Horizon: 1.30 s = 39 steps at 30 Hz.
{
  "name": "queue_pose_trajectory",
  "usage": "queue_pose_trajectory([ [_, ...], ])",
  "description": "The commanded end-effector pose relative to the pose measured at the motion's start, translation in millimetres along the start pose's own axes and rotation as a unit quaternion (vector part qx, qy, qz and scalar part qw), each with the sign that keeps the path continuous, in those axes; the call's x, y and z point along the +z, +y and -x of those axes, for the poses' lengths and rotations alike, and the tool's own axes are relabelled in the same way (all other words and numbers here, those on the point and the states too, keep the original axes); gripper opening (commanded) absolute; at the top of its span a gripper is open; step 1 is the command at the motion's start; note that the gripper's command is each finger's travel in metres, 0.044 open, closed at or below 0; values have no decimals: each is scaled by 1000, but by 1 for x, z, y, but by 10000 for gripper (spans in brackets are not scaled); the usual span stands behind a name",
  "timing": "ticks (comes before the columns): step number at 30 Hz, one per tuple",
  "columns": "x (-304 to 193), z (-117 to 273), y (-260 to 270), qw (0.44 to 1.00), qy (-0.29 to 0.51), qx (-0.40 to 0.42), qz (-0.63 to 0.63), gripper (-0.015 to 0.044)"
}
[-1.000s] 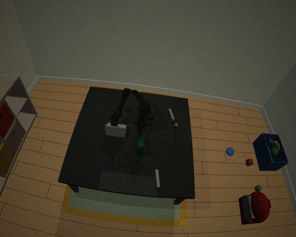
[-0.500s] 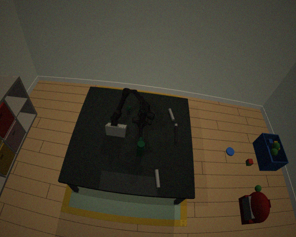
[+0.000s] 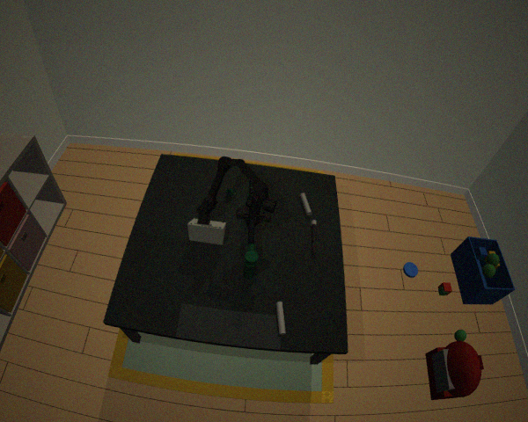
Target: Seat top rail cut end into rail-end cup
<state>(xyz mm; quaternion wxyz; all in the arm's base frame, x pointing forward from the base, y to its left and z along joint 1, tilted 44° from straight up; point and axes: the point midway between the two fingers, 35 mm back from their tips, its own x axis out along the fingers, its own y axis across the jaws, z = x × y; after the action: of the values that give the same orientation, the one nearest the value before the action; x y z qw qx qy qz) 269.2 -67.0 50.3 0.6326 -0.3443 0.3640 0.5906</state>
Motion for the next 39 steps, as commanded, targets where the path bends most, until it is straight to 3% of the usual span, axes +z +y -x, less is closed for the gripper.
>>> queue_pose_trajectory([
  [1,-7,1,-2,1000,2,-4,0,0],
  [39,-19,-4,0,1000,1,0,-1,0],
])
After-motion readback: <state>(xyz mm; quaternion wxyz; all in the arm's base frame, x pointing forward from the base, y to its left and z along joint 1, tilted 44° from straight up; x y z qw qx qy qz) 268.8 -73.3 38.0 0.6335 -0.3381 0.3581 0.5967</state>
